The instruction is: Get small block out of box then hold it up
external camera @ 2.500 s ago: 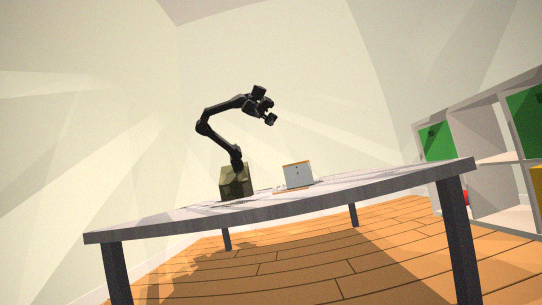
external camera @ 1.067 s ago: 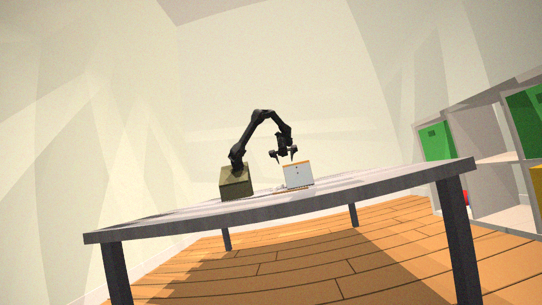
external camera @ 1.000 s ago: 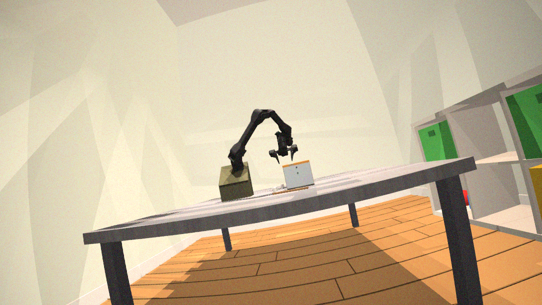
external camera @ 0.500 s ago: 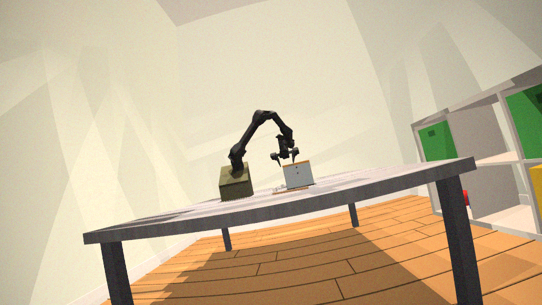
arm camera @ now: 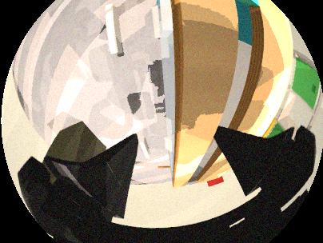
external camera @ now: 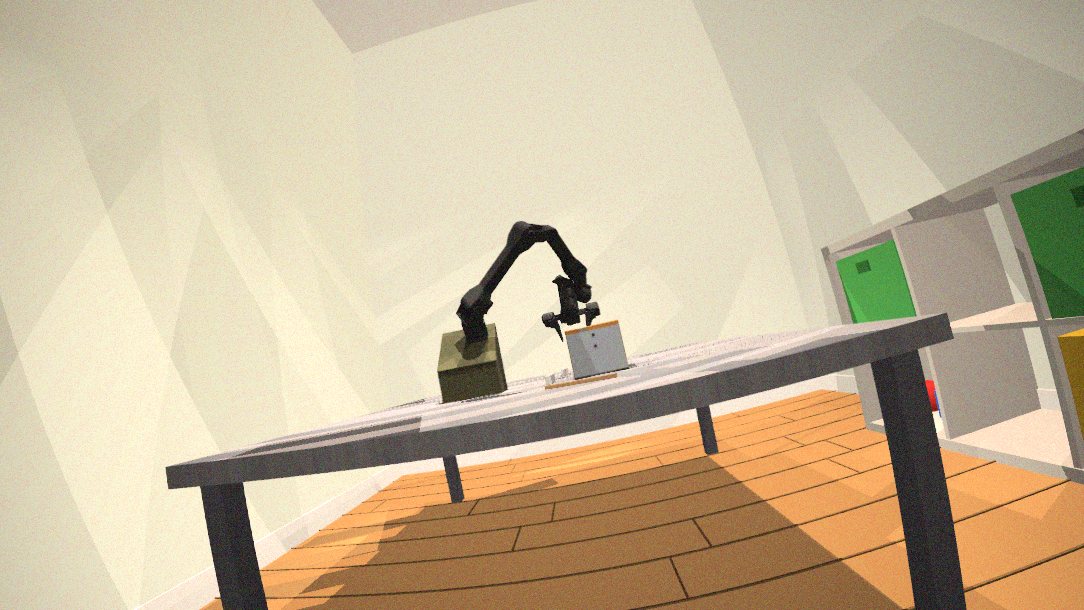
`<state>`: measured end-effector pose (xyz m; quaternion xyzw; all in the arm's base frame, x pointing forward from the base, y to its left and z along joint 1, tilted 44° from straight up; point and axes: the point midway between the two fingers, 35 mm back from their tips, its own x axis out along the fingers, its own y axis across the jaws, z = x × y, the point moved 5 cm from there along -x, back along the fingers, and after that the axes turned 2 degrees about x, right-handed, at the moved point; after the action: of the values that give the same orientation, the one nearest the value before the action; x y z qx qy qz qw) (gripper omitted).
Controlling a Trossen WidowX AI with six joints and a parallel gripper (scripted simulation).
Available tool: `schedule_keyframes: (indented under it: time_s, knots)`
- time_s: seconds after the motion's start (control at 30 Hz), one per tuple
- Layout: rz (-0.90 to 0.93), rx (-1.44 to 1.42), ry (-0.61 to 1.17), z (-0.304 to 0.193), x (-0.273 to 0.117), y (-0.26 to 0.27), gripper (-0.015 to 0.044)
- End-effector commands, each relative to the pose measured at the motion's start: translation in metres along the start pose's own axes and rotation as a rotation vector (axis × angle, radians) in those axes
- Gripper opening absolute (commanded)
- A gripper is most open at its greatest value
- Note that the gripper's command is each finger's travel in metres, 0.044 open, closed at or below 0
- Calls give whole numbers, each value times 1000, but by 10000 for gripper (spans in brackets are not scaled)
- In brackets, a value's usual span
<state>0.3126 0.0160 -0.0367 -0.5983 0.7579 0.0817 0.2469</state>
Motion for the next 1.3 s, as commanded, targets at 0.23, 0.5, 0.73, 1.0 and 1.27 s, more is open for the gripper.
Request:
schedule_keyframes:
  time_s: [0.23, 0.5, 0.73, 1.0, 1.27]
  knots:
    - [5, -10, 11, 3, 21, 4, 400]
    - [1, -2, 5, 4, 24, 2, 400]
    - [1, -3, 6, -3, 27, 2, 400]
    - [1, -4, 8, -15, 32, 2, 400]
    - [1, -4, 8, -27, 36, 1, 400]
